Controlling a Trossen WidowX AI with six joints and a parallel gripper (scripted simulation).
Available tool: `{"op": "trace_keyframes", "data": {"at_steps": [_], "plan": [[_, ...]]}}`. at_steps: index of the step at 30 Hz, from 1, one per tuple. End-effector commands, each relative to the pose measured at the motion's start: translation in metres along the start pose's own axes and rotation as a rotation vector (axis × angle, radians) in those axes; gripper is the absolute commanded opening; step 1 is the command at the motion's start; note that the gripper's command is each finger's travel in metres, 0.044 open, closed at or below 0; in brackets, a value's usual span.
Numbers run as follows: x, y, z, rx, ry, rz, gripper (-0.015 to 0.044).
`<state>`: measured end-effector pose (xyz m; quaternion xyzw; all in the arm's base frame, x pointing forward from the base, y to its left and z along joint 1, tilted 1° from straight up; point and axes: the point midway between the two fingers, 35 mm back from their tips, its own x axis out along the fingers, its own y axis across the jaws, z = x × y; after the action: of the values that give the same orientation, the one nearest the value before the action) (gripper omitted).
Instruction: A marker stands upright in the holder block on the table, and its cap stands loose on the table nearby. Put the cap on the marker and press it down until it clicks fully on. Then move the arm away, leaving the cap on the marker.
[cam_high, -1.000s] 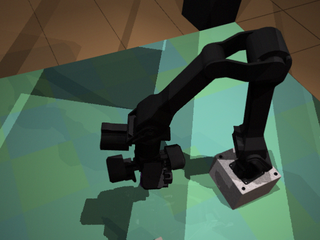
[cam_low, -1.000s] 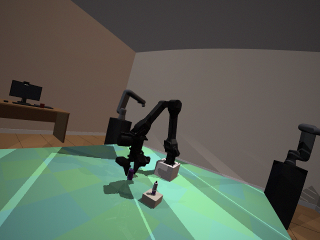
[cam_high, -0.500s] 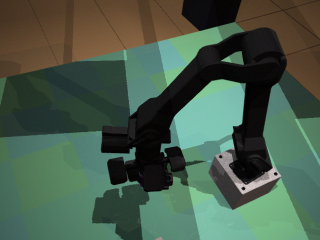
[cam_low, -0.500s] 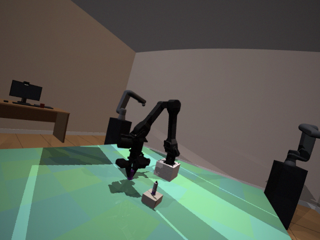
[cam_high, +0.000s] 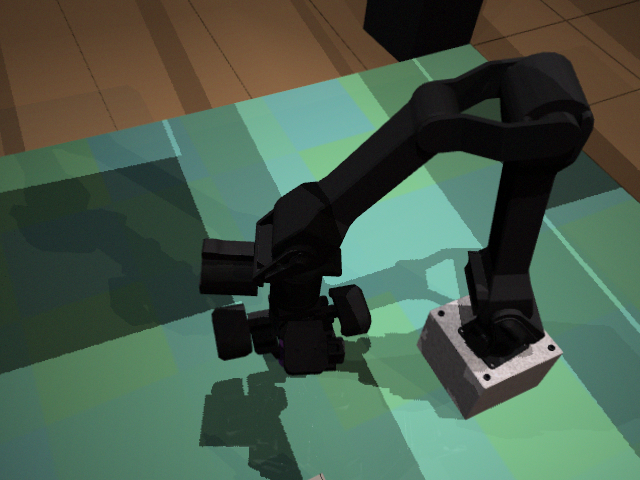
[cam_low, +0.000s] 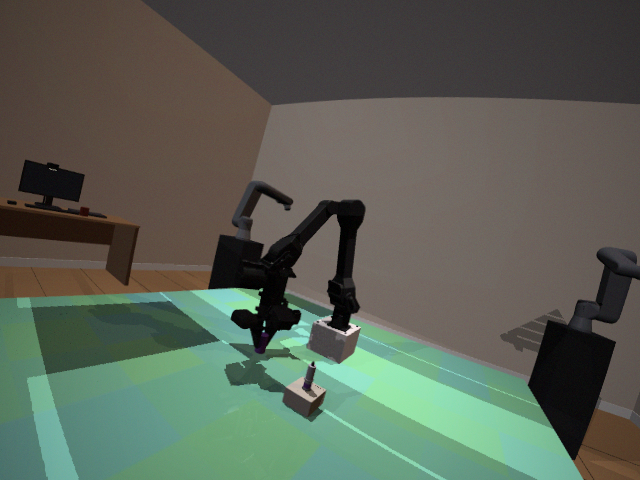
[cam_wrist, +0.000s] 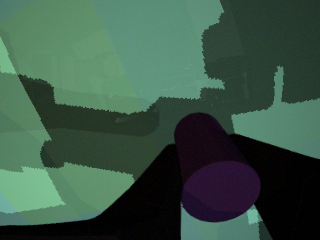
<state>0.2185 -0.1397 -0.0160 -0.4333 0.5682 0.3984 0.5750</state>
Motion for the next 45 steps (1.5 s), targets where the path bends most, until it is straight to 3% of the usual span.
{"op": "trace_keyframes", "data": {"at_steps": [1,16,45], "plan": [[-0.012,-0.002,0.000,0.001,-0.004,-0.004,0.0000],[-0.043,0.001,0.004,-0.015,-0.007,0.006,0.0000],[-0.068,-0.029,0.084,-0.015,-0.015,0.004,0.0000]]}}
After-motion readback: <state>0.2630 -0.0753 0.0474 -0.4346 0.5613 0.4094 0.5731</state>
